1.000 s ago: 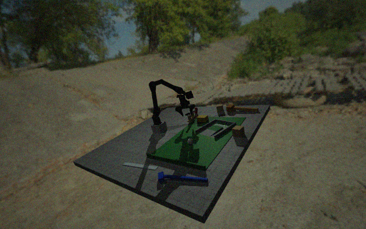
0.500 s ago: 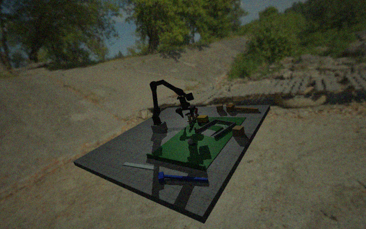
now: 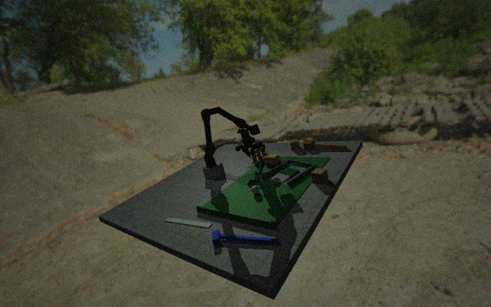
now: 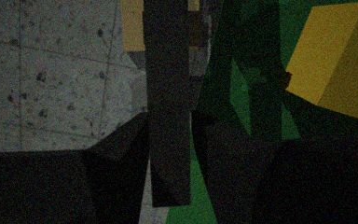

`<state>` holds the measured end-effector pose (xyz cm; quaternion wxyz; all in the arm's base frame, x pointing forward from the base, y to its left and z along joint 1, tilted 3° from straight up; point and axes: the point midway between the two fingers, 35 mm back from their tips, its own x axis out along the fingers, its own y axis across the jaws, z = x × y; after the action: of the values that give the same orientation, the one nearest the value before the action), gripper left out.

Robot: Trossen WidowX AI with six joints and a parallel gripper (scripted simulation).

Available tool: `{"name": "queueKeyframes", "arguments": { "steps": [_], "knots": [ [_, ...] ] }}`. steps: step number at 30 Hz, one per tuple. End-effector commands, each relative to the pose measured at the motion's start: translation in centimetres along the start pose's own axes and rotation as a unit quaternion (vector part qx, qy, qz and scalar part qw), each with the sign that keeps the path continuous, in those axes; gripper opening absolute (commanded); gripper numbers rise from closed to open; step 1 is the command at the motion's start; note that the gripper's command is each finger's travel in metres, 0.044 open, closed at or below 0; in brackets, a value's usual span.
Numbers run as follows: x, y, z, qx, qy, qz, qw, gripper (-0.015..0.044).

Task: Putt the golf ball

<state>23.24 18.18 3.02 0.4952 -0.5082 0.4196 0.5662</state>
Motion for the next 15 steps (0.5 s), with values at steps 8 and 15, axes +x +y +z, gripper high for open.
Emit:
{"name": "queueKeyframes", "arguments": {
  "steps": [8,15],
  "knots": [
    [-0.3,-0.1,0.1,0.0,0.0,0.0,1.0,0.0],
    [-3.6,-0.4,0.5,0.0,0.0,0.0,1.0,0.0]
  ]
}}
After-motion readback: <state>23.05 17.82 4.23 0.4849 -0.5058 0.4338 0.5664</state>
